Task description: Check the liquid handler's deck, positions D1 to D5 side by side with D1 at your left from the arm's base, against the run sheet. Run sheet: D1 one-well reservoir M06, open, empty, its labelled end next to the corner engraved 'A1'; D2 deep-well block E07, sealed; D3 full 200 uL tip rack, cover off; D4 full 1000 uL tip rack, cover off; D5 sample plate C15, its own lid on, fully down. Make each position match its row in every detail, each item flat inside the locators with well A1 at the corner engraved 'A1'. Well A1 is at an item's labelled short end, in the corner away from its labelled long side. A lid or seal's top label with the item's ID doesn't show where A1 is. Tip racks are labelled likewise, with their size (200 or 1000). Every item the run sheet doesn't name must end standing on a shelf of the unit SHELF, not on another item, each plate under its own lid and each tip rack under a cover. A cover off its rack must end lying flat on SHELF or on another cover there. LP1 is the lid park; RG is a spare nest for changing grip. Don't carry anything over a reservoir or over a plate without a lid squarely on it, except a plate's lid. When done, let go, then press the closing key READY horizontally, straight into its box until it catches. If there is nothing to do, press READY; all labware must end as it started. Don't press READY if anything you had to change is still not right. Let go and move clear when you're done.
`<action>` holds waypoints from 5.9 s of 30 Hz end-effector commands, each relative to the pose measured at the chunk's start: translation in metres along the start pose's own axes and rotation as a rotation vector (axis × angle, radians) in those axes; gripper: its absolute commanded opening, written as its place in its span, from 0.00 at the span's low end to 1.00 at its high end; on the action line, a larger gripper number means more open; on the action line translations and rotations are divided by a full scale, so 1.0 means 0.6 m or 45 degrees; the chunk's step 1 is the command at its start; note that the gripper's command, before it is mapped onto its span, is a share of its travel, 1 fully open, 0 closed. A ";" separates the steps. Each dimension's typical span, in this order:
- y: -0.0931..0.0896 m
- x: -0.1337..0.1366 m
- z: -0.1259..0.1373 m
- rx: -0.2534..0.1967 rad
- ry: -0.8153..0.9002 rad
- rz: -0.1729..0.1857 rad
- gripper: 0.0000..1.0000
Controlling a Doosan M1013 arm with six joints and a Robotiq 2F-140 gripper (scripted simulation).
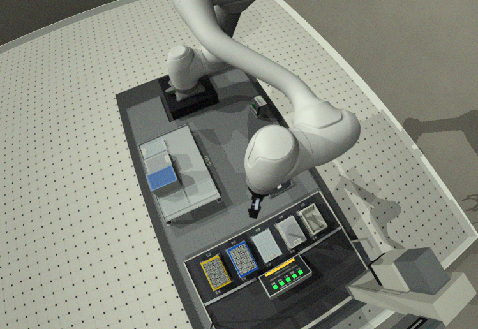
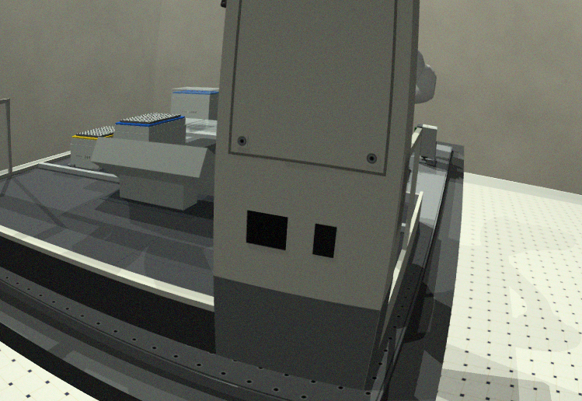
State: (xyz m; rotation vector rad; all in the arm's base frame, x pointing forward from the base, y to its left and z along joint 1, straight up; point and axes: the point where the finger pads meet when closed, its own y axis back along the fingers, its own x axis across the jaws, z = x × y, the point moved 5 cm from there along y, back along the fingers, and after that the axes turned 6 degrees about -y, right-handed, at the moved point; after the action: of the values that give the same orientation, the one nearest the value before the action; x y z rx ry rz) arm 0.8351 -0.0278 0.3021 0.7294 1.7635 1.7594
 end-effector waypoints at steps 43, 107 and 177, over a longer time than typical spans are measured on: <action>0.002 -0.155 -0.169 -0.001 -0.539 -0.002 0.66; 0.003 -0.469 -0.130 -0.002 -1.153 -0.002 0.66; -0.130 -0.491 -0.111 -0.002 -1.153 -0.002 0.66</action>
State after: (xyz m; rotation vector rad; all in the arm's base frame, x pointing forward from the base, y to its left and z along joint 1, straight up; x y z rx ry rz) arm 0.9964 -0.2830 0.2243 1.2629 1.1244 1.1189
